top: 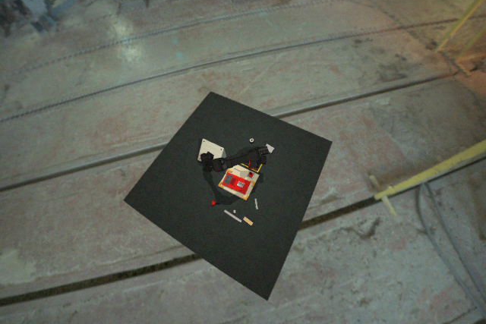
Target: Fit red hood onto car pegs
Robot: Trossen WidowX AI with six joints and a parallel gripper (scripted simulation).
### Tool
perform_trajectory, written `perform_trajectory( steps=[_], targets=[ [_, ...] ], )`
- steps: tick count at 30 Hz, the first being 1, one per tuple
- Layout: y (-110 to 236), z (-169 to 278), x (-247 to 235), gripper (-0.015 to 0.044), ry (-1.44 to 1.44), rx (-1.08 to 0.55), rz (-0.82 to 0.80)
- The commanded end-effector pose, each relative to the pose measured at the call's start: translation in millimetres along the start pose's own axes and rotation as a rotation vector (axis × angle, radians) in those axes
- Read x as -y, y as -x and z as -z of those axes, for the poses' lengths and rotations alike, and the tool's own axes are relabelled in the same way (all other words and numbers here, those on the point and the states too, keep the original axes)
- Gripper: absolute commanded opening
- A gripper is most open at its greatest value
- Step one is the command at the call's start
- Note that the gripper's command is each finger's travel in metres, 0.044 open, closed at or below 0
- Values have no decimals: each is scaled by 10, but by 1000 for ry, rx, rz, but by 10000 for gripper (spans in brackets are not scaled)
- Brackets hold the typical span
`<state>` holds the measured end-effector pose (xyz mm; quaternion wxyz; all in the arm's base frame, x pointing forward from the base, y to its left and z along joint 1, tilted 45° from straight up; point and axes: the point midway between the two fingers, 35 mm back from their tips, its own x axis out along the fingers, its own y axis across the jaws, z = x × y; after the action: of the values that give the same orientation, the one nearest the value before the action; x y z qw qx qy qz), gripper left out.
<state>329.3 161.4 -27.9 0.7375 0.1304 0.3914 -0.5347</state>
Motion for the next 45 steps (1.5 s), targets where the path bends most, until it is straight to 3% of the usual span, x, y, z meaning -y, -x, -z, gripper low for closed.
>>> perform_trajectory(
  steps=[1, 10, 45],
  targets=[
    [87, 1, -16, 0, -7, -6, -5],
    [108, -40, 7, 0, 27, -1, 2],
    [144, -956, 313, 0, 678, -43, 55]
  ],
)
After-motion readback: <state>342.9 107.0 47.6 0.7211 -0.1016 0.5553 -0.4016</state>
